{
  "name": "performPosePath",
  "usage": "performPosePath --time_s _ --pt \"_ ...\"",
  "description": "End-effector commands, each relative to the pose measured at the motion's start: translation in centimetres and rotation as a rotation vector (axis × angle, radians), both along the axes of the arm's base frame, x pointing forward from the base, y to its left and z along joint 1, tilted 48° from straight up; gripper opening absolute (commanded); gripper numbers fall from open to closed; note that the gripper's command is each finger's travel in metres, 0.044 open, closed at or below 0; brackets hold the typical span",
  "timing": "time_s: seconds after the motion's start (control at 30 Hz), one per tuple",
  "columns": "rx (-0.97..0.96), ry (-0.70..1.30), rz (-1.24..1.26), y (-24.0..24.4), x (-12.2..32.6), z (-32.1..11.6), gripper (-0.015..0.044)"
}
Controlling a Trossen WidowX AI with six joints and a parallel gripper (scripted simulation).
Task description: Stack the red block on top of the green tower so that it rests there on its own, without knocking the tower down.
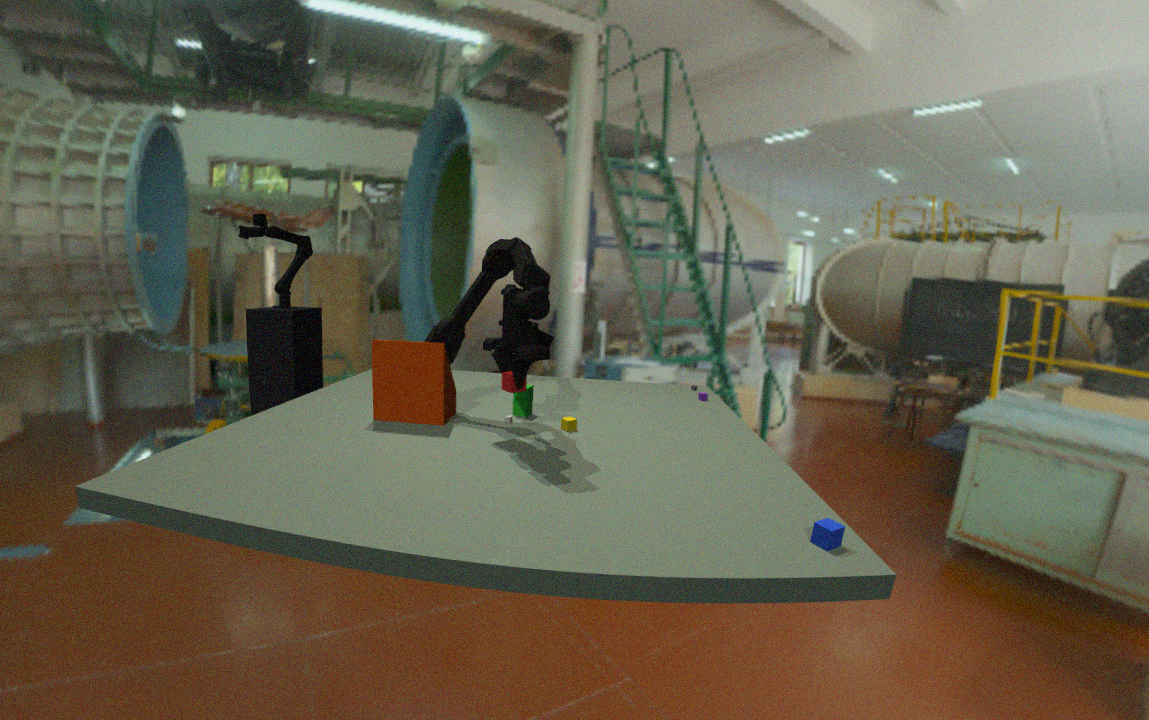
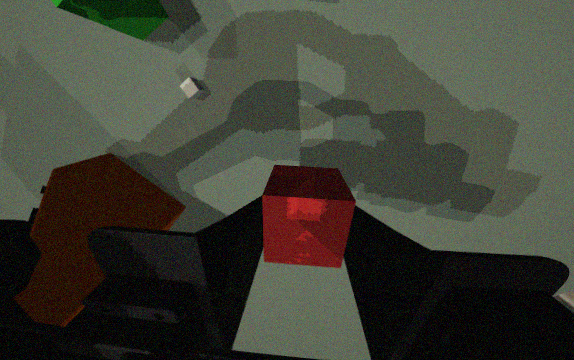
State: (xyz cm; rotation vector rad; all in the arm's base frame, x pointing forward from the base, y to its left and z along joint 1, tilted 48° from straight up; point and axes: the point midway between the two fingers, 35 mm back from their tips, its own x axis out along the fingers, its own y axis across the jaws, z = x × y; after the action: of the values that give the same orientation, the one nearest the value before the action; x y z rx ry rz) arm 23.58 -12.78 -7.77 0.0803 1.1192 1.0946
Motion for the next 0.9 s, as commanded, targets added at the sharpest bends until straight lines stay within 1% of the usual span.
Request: performPosePath --time_s 0.0,0.13,0.5,0.87 --pt "0.001 0.003 0.007 -0.2 0.0 0.2 0.0000" --pt "-0.002 0.004 0.007 0.2 0.2 0.9 0.0000" --pt "-0.013 0.007 0.003 3.5 1.6 5.6 0.0000" --pt "-0.014 0.007 0.001 7.3 1.9 9.9 0.0000"
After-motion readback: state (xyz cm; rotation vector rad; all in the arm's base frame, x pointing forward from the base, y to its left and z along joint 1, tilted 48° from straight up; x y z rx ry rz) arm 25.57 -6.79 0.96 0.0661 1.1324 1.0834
